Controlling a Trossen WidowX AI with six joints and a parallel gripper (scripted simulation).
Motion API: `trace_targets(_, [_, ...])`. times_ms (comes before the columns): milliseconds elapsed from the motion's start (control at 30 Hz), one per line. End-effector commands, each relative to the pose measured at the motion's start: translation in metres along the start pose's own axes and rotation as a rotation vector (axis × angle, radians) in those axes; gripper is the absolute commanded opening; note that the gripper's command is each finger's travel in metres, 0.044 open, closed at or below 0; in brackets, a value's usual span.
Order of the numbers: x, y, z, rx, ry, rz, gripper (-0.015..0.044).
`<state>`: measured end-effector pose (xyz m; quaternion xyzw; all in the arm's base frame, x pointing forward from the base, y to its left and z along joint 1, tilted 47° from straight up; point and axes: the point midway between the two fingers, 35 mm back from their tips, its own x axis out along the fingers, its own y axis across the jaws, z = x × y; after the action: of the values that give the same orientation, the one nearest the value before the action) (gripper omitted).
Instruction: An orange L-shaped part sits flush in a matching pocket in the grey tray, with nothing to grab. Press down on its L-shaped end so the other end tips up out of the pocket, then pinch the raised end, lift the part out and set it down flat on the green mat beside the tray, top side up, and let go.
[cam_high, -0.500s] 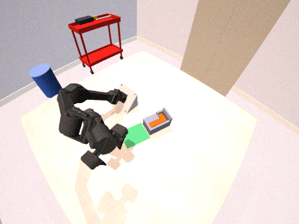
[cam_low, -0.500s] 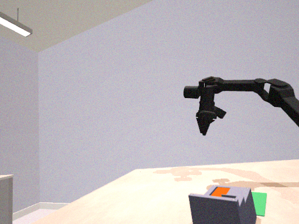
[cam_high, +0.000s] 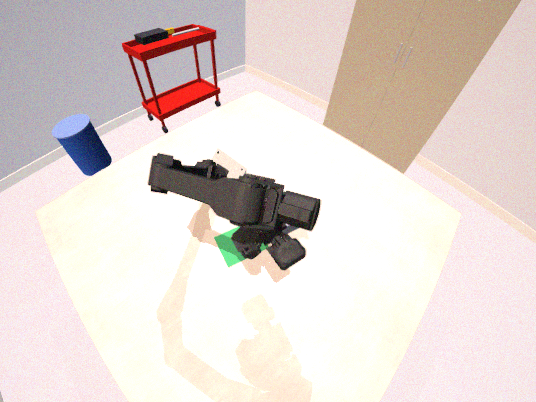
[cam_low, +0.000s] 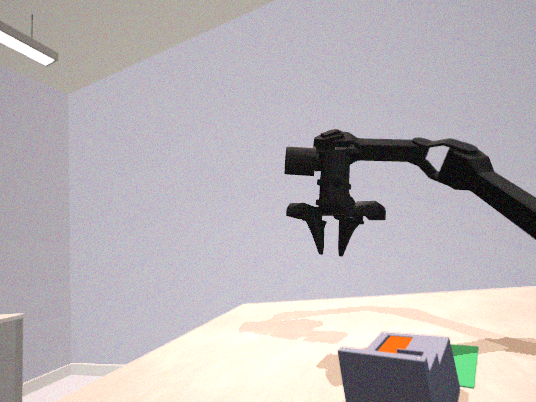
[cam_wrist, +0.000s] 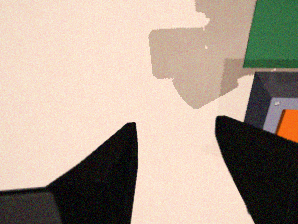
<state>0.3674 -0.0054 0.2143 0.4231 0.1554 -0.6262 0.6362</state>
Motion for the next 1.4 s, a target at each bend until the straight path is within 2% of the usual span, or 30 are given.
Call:
trace_targets(0, [0.010, -0.024, -0.066, -0.439, 0.022, -0.057, 0.0180])
trace_targets(233, [0.031, -0.086, -0.158, -1.174, 0.030, -0.166, 0.0180])
trace_targets(367, [0.041, -0.122, -0.190, -1.506, 0.035, -0.231, 0.0180])
trace_targets(600, [0.048, -0.124, -0.192, -1.523, 0.035, -0.234, 0.0180])
trace_targets(867, [0.113, -0.136, -0.183, -1.522, 0.032, -0.235, 0.0180])
trace_targets(1367, [0.129, -0.138, -0.181, -1.522, 0.032, -0.235, 0.0180])
